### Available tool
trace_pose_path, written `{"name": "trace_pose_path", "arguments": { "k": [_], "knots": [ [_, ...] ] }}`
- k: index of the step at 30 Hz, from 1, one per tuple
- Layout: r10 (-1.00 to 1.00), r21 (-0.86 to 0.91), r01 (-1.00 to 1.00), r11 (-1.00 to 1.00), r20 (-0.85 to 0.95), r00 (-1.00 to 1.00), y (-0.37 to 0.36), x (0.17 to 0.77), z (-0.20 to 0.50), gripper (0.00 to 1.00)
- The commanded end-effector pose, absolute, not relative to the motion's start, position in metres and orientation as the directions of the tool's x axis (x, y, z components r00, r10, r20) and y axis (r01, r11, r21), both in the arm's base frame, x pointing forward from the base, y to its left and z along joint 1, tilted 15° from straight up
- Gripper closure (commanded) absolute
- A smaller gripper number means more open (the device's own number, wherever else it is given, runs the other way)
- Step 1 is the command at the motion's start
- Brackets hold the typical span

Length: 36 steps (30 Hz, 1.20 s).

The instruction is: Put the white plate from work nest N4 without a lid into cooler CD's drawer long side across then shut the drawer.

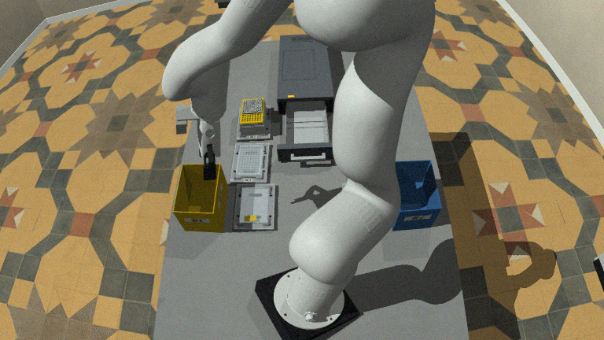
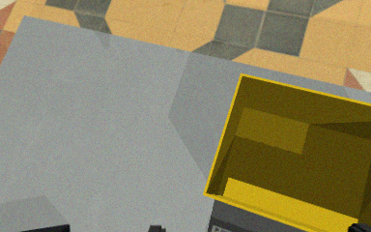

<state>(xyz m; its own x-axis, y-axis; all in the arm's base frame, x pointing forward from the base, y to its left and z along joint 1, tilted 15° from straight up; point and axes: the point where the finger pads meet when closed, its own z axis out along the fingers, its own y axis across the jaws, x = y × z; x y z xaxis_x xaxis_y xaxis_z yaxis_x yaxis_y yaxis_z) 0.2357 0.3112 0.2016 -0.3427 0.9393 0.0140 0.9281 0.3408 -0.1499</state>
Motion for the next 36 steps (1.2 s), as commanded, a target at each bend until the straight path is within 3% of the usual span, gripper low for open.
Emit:
{"name": "trace_pose_path", "arguments": {
  "k": [1, 36],
  "knots": [
    [0.968, -0.132, 0.96, 0.248, -0.015, -0.252, 0.303, 0.248, 0.205, 0.0],
    [0.91, 0.02, 0.914, -0.405, -0.088, 0.405, 0.229, 0.325, 0.225, 0.0]
  ]
}}
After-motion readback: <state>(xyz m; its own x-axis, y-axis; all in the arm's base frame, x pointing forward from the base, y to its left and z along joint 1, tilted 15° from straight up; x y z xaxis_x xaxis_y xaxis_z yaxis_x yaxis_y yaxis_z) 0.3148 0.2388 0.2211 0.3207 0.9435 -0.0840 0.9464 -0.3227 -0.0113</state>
